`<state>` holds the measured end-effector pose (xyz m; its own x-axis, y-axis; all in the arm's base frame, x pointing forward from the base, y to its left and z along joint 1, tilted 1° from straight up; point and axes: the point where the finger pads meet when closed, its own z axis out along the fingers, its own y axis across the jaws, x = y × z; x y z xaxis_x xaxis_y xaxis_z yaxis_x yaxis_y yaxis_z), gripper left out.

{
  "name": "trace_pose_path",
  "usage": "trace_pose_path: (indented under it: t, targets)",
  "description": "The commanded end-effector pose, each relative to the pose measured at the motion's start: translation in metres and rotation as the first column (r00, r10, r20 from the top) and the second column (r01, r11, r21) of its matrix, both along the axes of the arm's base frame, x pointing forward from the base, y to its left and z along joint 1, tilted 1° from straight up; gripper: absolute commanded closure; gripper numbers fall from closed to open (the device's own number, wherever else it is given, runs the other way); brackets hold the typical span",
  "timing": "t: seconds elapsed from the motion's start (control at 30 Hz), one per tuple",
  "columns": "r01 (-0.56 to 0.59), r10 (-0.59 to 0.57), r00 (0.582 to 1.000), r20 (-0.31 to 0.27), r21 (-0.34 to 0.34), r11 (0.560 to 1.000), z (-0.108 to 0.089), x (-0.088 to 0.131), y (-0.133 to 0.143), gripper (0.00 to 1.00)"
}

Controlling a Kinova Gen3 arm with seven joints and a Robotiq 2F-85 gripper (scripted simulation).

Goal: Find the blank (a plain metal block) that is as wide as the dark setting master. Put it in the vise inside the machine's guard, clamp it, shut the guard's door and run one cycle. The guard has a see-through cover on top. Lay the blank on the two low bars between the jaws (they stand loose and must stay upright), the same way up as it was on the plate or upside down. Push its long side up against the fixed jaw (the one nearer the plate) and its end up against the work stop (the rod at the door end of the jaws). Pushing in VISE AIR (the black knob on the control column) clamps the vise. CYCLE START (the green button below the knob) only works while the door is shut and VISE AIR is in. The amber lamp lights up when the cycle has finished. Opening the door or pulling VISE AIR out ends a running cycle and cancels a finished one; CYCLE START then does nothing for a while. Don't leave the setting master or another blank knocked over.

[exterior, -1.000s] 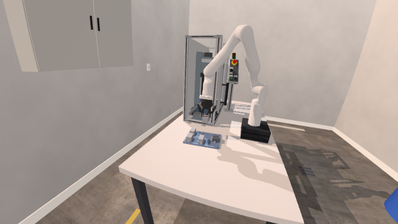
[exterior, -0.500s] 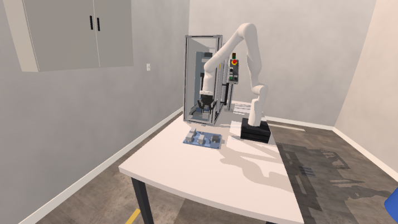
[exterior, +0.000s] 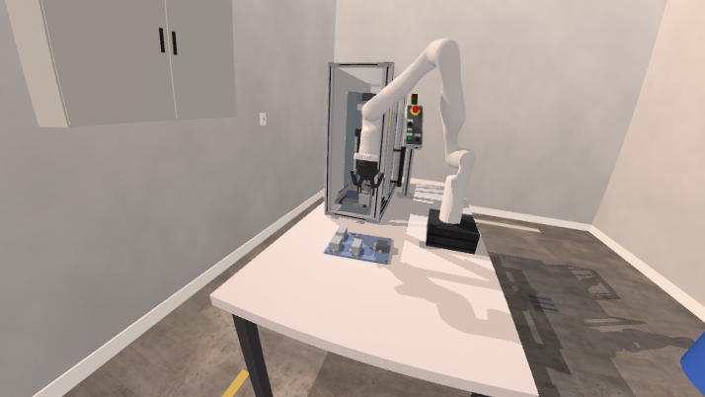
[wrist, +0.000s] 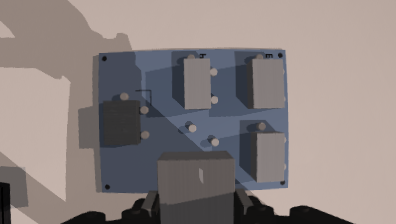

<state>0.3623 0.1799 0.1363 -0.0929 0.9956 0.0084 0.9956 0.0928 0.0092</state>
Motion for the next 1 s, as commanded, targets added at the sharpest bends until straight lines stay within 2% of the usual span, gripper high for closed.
trace_pose_path:
  t: [0.0, 0.3, 0.47, 0.87, 0.97]
  targets:
    - [0.000, 0.000, 1.000, 0.000, 0.000, 1.000, 0.004, 0.000, 0.000, 0.90]
    - [0.000, 0.000, 1.000, 0.000, 0.000, 1.000, 0.004, 0.000, 0.000, 0.90]
    - [0.000, 0.000, 1.000, 0.000, 0.000, 1.000, 0.033, 0.000, 0.000, 0.90]
    - [0.000, 0.000, 1.000, 0.000, 0.000, 1.000, 0.033, 0.000, 0.000, 0.90]
    - [0.000, 0.000, 1.000, 0.000, 0.000, 1.000, 0.033, -0.030, 0.000, 0.90]
